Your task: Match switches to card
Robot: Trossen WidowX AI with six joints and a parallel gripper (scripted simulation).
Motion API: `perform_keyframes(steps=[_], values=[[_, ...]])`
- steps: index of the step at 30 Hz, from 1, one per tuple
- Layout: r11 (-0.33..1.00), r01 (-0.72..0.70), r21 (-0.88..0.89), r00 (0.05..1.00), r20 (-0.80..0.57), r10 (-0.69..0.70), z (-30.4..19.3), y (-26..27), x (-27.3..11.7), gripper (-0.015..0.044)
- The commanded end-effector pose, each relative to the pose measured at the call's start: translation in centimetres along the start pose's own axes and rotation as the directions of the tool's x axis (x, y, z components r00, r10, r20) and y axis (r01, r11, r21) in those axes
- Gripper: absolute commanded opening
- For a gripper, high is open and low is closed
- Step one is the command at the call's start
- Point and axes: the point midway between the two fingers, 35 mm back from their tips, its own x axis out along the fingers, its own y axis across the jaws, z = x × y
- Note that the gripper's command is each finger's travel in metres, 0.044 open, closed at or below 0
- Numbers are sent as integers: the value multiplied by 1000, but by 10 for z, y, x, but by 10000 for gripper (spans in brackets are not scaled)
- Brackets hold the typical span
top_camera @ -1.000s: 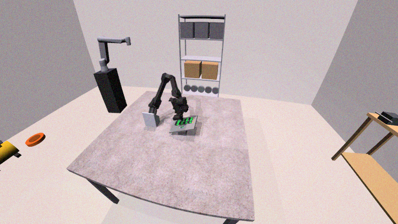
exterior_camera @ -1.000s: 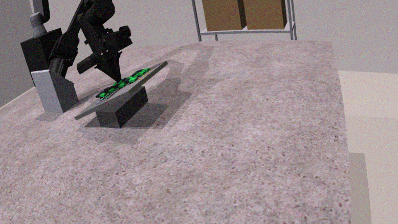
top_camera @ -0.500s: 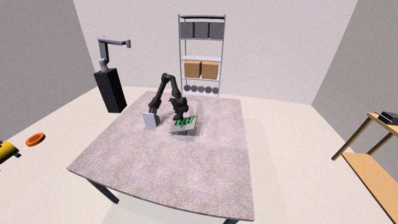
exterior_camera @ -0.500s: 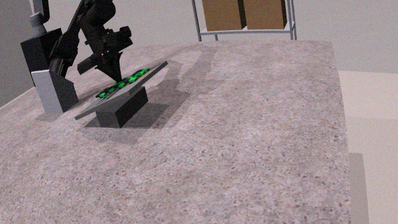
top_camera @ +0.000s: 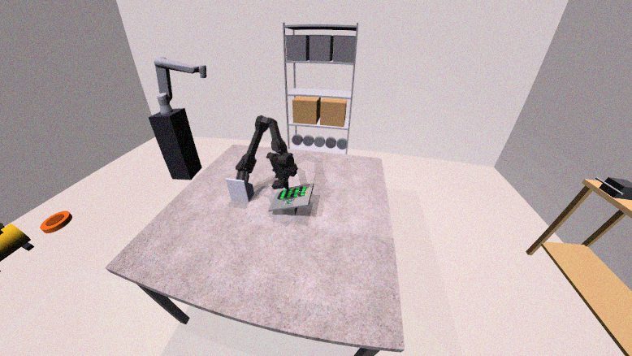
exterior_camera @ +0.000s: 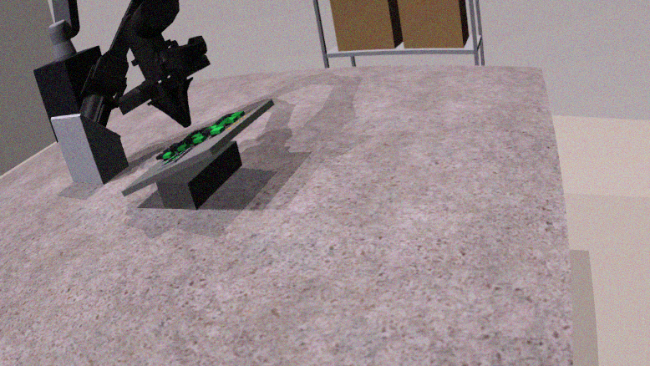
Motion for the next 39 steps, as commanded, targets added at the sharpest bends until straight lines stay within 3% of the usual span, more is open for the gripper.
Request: perform_keyframes(steps=[1, 6, 12, 16, 20, 39], values=[[1000, 9, -11, 999, 42, -9, 4, 0, -42, 0], [1000, 9, -10, 999, 44, -9, 1, -1, -45, 0], [1000, 10, -9, 999, 42, -9, -55, -21, -43, 0], [1000, 10, -9, 999, 44, -10, -55, -22, -41, 0], [1000, 9, -10, 998, 68, -9, -55, -21, -9, 0], [1000, 8, -10, 998, 70, -7, -54, -21, 12, 0]])
